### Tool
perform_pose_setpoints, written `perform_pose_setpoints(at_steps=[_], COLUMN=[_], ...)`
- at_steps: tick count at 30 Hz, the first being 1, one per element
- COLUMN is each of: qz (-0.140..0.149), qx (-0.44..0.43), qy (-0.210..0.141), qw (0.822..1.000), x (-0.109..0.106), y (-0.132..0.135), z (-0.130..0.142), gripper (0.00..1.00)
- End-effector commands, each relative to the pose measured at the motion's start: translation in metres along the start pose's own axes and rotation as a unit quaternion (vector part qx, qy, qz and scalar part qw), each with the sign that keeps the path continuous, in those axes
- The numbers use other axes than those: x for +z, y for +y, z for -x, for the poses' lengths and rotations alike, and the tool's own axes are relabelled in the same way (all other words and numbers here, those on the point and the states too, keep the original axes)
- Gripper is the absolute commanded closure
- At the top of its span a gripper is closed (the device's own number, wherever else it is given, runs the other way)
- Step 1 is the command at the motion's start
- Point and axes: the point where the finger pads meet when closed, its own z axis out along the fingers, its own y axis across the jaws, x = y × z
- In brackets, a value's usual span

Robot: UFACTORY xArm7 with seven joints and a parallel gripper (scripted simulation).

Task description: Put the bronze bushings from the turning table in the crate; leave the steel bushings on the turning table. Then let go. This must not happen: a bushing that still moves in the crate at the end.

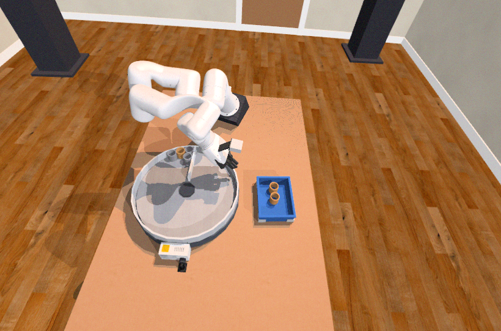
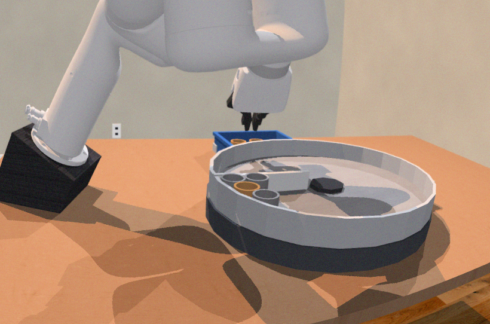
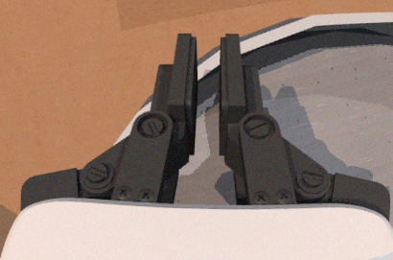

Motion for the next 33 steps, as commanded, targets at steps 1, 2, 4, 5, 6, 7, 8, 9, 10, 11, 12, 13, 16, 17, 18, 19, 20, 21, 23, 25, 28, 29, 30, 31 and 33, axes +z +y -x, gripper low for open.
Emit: perform_pose_setpoints(at_steps=[1, 2, 4, 5, 6, 7, 8, 9, 10, 11, 12, 13, 16, 17, 18, 19, 20, 21, 23, 25, 28, 29, 30, 31, 33], qz=[-0.014, -0.015, -0.017, -0.018, -0.018, -0.018, -0.02, -0.021, -0.023, -0.024, -0.025, -0.026, -0.029, -0.03, -0.031, -0.032, -0.033, -0.035, -0.036, -0.037, -0.04, -0.041, -0.041, -0.042, -0.043], qx=[-0.009, -0.011, -0.014, -0.015, -0.015, -0.015, -0.017, -0.019, -0.021, -0.022, -0.023, -0.024, -0.028, -0.03, -0.031, -0.033, -0.034, -0.035, -0.036, -0.038, -0.042, -0.043, -0.044, -0.044, -0.045], qy=[0.006, 0.006, 0.006, 0.006, 0.006, 0.006, 0.006, 0.006, 0.006, 0.006, 0.006, 0.006, 0.006, 0.006, 0.006, 0.006, 0.006, 0.006, 0.006, 0.007, 0.007, 0.007, 0.007, 0.007, 0.007], qw=[1.0, 1.0, 1.0, 1.0, 1.0, 1.0, 1.0, 1.0, 1.0, 0.999, 0.999, 0.999, 0.999, 0.999, 0.999, 0.999, 0.999, 0.999, 0.999, 0.999, 0.998, 0.998, 0.998, 0.998, 0.998], x=[-0.03, -0.034, -0.043, -0.048, -0.048, -0.048, -0.055, -0.063, -0.069, -0.072, -0.077, -0.082, -0.096, -0.101, -0.106, -0.111, -0.116, -0.121, -0.126, -0.132, -0.145, -0.149, -0.151, -0.154, -0.158], y=[-0.005, -0.006, -0.008, -0.009, -0.009, -0.009, -0.011, -0.013, -0.015, -0.016, -0.017, -0.017, -0.022, -0.023, -0.024, -0.025, -0.026, -0.027, -0.029, -0.031, -0.033, -0.034, -0.035, -0.036, -0.037], z=[0.029, 0.034, 0.045, 0.051, 0.051, 0.051, 0.06, 0.069, 0.076, 0.08, 0.086, 0.092, 0.109, 0.115, 0.121, 0.127, 0.134, 0.14, 0.146, 0.153, 0.169, 0.173, 0.177, 0.18, 0.184], gripper=[0.9, 0.9, 0.9, 0.9, 0.9, 0.9, 0.9, 0.9, 0.9, 0.9, 0.9, 0.9, 0.9, 0.9, 0.9, 0.9, 0.9, 0.9, 0.9, 0.9, 0.9, 0.9, 0.9, 0.9, 0.9])
